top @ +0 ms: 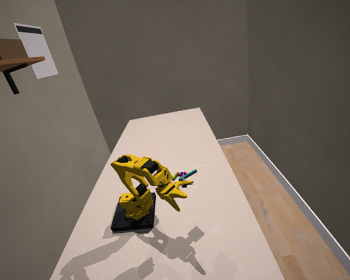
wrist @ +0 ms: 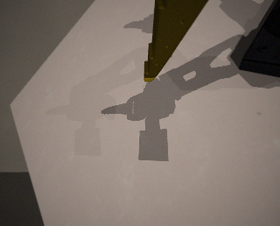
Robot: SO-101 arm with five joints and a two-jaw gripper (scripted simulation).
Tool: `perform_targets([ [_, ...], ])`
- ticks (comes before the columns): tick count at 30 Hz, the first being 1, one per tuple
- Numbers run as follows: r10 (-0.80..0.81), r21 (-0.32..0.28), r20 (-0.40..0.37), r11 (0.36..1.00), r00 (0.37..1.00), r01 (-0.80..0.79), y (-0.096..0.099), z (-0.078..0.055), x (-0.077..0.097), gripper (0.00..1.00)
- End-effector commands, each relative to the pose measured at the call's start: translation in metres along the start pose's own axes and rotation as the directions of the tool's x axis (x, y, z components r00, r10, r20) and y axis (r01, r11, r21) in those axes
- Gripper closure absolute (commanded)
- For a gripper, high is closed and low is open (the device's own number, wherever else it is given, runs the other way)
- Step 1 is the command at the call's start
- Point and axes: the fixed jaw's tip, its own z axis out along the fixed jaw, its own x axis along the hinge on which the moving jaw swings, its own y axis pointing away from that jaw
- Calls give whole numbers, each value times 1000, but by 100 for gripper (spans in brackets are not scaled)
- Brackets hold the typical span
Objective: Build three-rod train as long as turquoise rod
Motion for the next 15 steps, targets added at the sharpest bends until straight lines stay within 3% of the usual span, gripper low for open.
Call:
perform_targets([
  [1, -32, -40, -1, 999, 999, 32, 7, 3, -1, 0],
  [9, -62, -69, -2, 996, 998, 62, 12, 5, -1, 0],
  [10, -44, -28, 2, 999, 999, 44, 5, 1, -1, 0],
  [15, -67, -38, 4, 997, 998, 67, 7, 4, -2, 0],
])
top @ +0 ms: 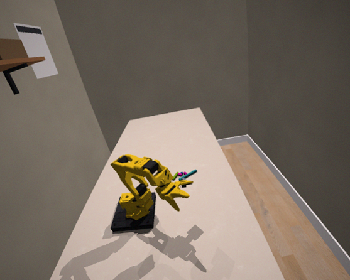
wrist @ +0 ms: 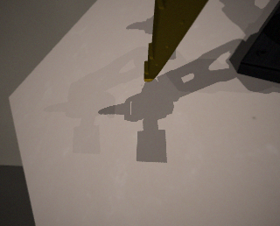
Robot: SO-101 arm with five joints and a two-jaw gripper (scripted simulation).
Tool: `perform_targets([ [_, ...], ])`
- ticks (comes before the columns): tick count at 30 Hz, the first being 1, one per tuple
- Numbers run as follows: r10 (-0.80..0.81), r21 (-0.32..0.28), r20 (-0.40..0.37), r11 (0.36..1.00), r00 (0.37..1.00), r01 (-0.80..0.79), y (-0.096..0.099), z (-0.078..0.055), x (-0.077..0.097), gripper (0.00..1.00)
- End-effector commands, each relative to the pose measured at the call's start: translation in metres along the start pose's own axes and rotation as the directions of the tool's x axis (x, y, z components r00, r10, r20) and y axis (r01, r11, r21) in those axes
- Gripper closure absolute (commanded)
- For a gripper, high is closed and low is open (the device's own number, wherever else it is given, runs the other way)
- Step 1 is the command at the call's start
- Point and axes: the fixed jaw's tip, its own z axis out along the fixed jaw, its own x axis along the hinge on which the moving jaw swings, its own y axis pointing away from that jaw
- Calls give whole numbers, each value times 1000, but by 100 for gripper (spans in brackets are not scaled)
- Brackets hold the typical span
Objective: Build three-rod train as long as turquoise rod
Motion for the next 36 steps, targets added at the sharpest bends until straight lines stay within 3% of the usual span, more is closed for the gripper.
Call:
perform_targets([
  [1, -27, -12, 4, 1000, 1000, 27, 2, 2, -2, 0],
  [11, -62, -28, 6, 998, 998, 62, 5, 6, -3, 0],
  [12, -45, -5, 6, 999, 999, 45, 1, 1, -2, 0],
  [26, -101, -69, 6, 992, 995, 101, 12, 6, -3, 0],
  [28, -101, -69, 6, 992, 995, 101, 12, 6, -3, 0],
  [29, -80, -26, 7, 996, 997, 80, 5, 2, -3, 0],
  [36, -108, -27, 19, 994, 994, 108, 7, 1, -8, 0],
])
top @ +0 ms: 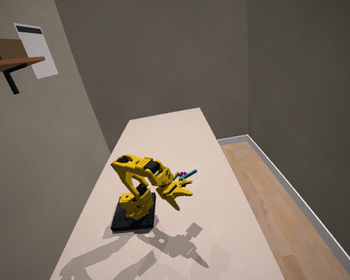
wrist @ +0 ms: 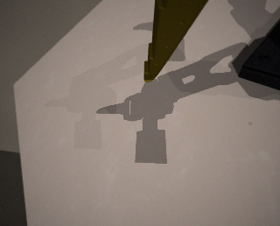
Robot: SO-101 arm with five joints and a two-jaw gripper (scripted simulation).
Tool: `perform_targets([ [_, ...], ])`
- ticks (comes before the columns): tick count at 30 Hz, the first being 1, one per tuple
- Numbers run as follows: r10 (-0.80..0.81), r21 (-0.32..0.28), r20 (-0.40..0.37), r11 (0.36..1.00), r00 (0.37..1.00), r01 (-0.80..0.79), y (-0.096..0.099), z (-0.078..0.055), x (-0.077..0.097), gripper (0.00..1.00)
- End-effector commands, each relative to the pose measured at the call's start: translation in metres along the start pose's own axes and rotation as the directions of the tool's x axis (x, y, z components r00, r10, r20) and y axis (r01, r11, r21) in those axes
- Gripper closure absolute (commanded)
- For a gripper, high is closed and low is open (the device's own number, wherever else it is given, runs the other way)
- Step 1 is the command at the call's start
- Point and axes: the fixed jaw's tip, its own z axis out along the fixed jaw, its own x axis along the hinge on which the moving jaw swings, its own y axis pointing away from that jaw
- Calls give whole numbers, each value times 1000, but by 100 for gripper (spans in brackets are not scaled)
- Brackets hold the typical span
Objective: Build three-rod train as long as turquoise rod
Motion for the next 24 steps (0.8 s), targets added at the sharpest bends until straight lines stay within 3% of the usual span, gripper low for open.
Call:
perform_targets([
  [1, -34, 1, 15, 999, 999, 34, 1, -2, -6, 0],
  [9, -147, -2, 60, 989, 987, 148, 8, -7, -25, 0],
  [13, -266, 1, 108, 964, 958, 267, 17, -12, -44, 0],
  [19, -473, 23, 195, 878, 859, 478, 39, -25, -75, 0],
  [24, -622, 56, 260, 773, 739, 632, 62, -38, -94, 0],
])
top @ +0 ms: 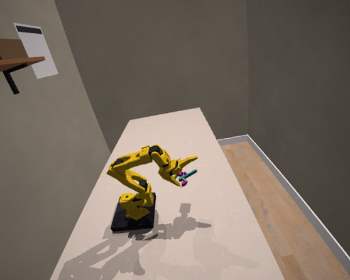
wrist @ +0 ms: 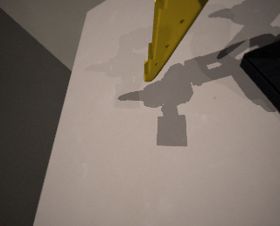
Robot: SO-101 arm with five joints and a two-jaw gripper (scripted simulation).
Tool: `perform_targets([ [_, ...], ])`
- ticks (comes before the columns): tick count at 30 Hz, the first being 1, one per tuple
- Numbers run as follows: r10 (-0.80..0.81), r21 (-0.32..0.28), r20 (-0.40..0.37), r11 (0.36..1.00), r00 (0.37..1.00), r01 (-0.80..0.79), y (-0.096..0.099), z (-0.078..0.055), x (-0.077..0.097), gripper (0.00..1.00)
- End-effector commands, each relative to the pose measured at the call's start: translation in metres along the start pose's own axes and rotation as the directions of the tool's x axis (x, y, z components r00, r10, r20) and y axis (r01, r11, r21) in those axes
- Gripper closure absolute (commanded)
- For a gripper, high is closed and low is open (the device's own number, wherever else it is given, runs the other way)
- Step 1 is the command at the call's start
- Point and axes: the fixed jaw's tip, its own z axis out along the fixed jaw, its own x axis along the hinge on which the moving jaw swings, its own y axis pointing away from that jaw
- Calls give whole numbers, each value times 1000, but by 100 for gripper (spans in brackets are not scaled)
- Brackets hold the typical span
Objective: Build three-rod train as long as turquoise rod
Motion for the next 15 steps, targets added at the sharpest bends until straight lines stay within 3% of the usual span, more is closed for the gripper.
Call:
perform_targets([
  [1, -116, 13, 51, 993, 992, 116, 2, -7, -20, 0],
  [7, -312, 22, 126, 950, 942, 312, 16, -16, -48, 0],
  [15, -574, 65, 229, 815, 786, 577, 45, -32, -80, 0],
])
